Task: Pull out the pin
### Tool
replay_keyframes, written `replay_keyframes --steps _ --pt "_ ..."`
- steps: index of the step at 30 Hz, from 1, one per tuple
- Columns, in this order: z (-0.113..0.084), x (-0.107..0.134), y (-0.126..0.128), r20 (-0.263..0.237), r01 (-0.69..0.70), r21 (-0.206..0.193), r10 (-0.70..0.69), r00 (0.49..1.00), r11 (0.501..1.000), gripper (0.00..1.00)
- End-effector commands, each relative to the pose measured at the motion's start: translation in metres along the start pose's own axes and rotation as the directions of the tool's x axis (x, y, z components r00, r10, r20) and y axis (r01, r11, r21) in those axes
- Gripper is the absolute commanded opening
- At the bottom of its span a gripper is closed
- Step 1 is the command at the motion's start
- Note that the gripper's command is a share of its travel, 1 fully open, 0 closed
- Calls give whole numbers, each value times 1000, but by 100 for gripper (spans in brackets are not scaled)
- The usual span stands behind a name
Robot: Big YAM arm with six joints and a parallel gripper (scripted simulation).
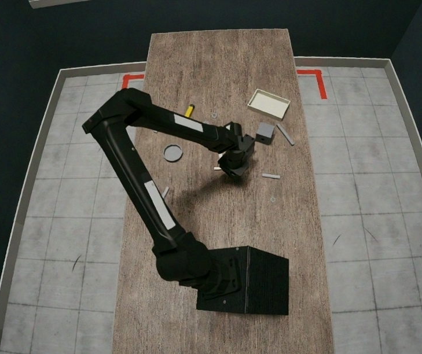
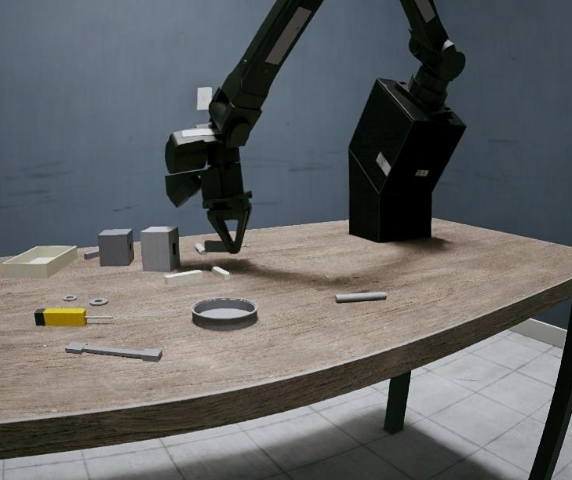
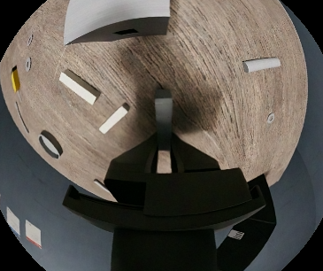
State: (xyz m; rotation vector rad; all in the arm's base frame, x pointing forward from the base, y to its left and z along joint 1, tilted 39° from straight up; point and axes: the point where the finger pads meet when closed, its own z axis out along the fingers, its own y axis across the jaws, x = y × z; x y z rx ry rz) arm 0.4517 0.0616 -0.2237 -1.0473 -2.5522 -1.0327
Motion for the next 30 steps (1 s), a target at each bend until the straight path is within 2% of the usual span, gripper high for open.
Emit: replay_keyframes --steps 1,30 --pt "-8 -9 -14 20 -10 -11 10 1000 1000 0" --pt "-6 -7 -22 11 -23 -5 23 1000 1000 0"
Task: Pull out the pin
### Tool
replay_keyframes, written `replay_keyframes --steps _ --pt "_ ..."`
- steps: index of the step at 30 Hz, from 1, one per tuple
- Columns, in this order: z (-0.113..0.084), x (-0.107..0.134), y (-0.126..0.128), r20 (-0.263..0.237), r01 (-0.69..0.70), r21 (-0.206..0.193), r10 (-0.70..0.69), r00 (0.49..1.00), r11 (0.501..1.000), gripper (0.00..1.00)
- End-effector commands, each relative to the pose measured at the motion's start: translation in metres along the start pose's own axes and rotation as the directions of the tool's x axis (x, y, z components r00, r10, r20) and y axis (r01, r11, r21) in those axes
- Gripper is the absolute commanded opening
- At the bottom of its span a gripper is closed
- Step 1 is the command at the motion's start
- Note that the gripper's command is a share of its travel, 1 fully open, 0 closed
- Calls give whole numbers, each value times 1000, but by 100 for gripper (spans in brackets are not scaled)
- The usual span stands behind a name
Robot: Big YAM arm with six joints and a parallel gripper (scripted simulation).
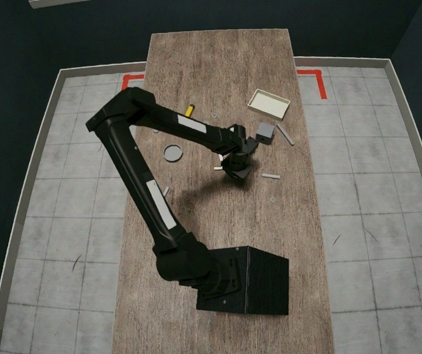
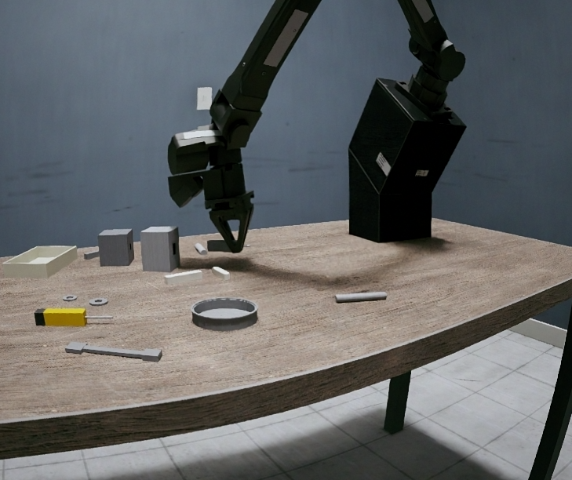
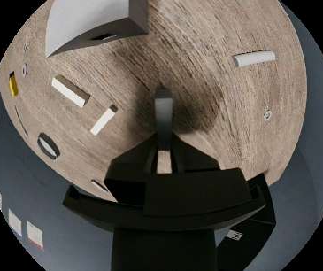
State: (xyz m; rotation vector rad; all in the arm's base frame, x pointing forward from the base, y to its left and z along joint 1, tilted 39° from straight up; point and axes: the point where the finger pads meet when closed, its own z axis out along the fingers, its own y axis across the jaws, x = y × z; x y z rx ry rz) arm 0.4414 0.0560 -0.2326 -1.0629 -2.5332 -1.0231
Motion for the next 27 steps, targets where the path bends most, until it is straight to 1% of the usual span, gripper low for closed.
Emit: replay_keyframes --steps 1,7,19,27 --pt "-8 -8 -7 18 -4 -10 4 1000 1000 0" --pt "-1 -9 -7 20 -6 -12 6 1000 1000 0" --pt "0 -10 -7 20 -6 -12 7 1000 1000 0" --pt "7 -11 -4 21 -11 -13 11 1000 1000 0"
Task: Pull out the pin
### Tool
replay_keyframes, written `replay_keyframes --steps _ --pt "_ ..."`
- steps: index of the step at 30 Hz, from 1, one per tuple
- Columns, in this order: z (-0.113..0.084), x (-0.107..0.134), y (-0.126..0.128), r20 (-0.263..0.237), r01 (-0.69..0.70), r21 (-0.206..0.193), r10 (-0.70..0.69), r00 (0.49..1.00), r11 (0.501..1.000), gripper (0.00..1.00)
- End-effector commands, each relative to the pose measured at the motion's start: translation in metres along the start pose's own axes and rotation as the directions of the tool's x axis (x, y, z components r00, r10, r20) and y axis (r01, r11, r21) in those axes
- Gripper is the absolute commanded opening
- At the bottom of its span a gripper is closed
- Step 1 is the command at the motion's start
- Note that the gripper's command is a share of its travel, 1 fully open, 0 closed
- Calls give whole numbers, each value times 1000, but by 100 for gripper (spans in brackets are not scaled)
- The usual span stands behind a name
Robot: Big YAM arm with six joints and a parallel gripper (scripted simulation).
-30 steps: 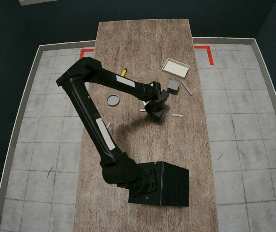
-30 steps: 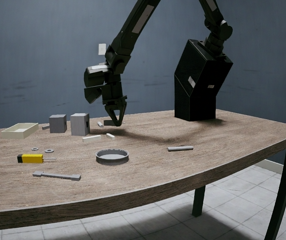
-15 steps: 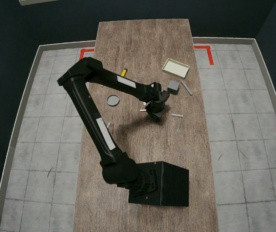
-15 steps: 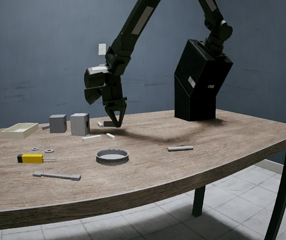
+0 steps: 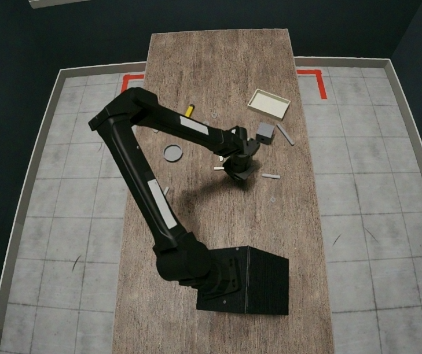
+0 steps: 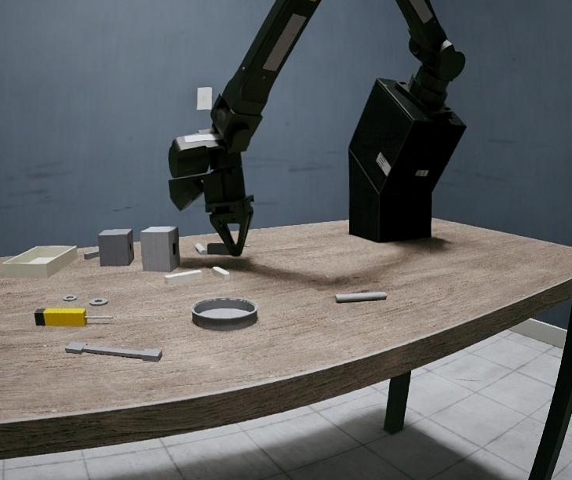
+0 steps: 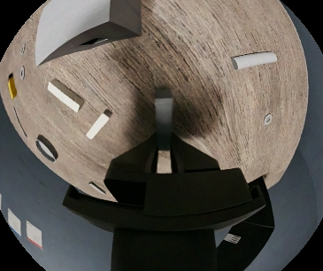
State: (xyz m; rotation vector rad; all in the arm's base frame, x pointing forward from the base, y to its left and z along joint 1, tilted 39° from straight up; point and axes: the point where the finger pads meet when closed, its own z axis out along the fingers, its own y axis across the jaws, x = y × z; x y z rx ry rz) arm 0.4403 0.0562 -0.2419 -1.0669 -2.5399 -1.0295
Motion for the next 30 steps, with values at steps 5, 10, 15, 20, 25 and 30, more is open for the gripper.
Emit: replay_keyframes --steps 5,10,15,20,25,30 --pt "1 -8 1 13 -14 -7 14 1000 1000 0" --pt "1 -8 1 13 -14 -7 14 1000 1000 0" --pt "5 -9 5 13 -12 -7 12 1000 1000 0" --pt "6 -9 7 12 -11 -7 11 1000 1000 0" --pt "6 -9 7 12 -11 -7 11 1000 1000 0" --pt "12 -6 9 6 -8 -2 8 1000 1000 0"
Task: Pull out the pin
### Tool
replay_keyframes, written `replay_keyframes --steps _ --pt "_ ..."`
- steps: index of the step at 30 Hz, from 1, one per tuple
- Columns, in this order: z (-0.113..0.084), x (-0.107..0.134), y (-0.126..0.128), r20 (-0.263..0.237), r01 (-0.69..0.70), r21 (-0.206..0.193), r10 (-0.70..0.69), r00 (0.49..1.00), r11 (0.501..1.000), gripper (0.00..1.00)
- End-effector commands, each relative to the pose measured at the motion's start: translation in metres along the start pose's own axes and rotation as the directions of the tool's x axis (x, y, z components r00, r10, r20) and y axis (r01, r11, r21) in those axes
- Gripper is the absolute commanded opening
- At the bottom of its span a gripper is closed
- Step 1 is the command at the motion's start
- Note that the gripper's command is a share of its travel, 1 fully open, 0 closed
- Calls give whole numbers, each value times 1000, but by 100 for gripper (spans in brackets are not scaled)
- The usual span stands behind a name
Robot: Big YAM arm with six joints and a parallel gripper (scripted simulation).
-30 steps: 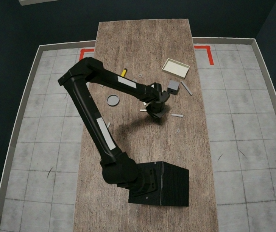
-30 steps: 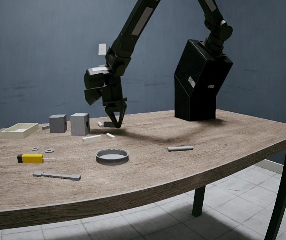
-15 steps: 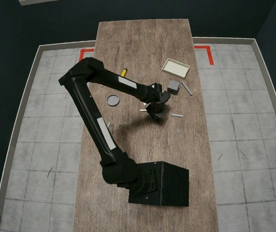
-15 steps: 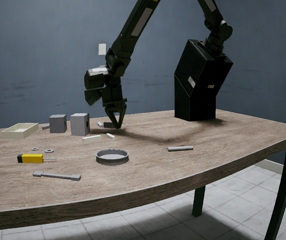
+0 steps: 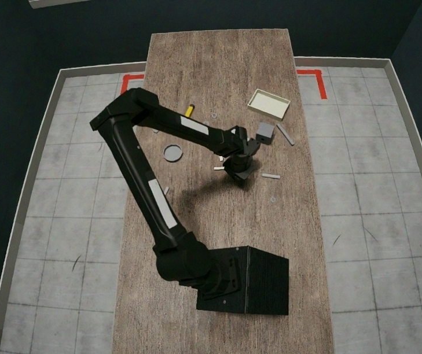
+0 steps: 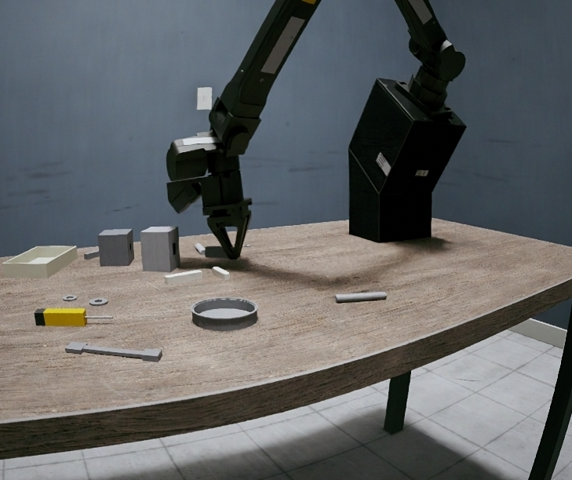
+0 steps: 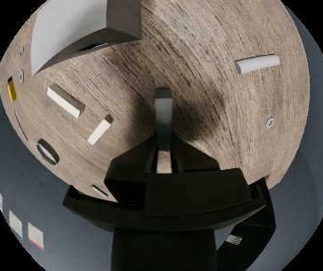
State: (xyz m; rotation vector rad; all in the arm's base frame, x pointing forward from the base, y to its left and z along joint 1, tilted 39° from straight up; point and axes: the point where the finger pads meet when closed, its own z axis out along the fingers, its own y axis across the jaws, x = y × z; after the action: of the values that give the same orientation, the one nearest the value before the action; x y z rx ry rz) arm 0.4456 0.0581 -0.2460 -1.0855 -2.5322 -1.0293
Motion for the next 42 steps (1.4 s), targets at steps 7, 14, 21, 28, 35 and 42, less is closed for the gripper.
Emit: replay_keyframes --steps 7,14,21,28,35,42 --pt "8 -1 7 0 5 2 -5 1000 1000 0" --pt "8 -1 7 1 6 2 -6 1000 1000 0" --pt "8 -3 9 3 8 -1 -8 1000 1000 0" --pt "9 -3 9 2 7 0 -7 1000 1000 0" --pt "12 -2 8 1 6 0 -6 1000 1000 0" --pt "13 -2 8 0 7 1 -7 1000 1000 0"
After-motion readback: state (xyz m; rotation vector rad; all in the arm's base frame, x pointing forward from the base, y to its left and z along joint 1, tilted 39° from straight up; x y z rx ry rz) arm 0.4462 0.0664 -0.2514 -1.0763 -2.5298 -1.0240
